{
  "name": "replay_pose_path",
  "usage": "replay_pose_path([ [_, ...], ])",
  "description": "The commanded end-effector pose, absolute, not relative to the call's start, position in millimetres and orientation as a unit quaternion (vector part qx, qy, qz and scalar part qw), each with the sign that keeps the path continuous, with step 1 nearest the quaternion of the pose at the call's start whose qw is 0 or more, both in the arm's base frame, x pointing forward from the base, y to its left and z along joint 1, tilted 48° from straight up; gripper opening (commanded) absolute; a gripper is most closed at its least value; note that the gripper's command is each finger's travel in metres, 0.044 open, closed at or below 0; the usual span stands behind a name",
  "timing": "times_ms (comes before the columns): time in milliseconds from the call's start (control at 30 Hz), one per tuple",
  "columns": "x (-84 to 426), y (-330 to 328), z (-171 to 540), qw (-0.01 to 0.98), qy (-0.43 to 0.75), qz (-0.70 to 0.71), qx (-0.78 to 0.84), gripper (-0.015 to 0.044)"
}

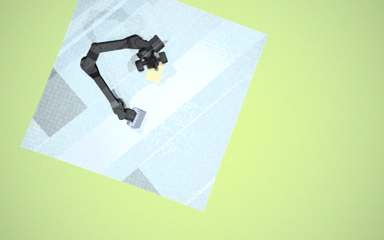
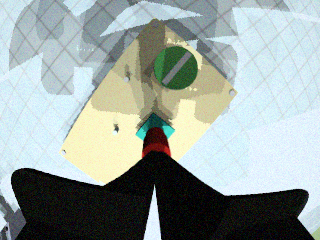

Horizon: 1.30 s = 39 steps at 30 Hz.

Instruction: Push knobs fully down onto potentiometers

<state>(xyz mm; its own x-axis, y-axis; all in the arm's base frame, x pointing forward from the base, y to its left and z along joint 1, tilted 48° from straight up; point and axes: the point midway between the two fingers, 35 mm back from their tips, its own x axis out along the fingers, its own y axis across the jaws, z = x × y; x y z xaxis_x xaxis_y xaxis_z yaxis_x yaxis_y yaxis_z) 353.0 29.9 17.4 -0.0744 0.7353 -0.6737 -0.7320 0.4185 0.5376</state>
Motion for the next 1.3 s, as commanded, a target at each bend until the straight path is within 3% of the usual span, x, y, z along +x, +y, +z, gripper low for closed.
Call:
replay_pose_path([
  [0,353.4,30.3,18.0,0.681,0.496,0.539,0.005,0.0],
  [1267,353.0,34.2,14.6,0.681,0.496,0.539,0.005,0.0],
])
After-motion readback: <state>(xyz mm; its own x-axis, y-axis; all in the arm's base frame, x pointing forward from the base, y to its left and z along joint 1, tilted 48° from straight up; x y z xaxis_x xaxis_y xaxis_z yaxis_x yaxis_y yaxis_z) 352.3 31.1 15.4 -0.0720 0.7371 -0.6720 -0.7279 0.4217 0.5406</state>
